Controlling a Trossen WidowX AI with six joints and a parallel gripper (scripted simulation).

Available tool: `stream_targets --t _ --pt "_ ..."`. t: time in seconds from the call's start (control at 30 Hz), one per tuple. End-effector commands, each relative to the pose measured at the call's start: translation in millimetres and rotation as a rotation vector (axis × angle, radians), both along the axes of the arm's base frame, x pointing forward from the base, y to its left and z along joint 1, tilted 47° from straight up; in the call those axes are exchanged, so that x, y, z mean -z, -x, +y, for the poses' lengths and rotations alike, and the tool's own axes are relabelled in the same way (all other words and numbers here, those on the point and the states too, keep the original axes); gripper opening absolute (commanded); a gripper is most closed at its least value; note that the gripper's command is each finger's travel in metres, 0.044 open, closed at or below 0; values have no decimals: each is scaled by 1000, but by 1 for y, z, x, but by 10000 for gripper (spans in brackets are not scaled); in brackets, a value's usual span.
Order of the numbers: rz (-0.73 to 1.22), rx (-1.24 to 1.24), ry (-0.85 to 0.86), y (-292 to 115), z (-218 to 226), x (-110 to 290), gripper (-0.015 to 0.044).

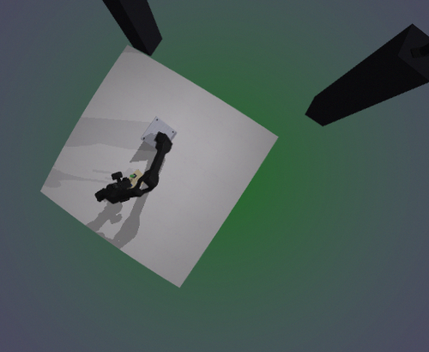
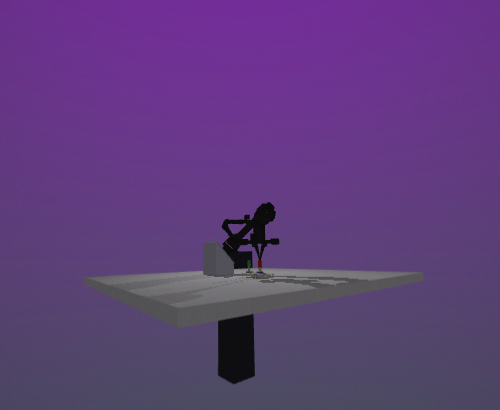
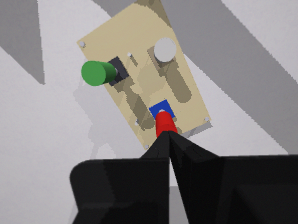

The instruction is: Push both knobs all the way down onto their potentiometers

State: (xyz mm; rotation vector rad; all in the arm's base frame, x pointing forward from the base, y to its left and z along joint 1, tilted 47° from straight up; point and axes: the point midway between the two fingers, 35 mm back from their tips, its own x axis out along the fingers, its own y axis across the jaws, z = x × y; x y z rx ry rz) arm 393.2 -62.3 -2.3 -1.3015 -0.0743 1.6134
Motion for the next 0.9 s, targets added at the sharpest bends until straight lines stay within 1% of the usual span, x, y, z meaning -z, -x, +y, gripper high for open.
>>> stream_targets --t 0.0,0.87 --pt "9 3 -7 1 1 0 0" --pt "9 3 -7 1 4 2 0"
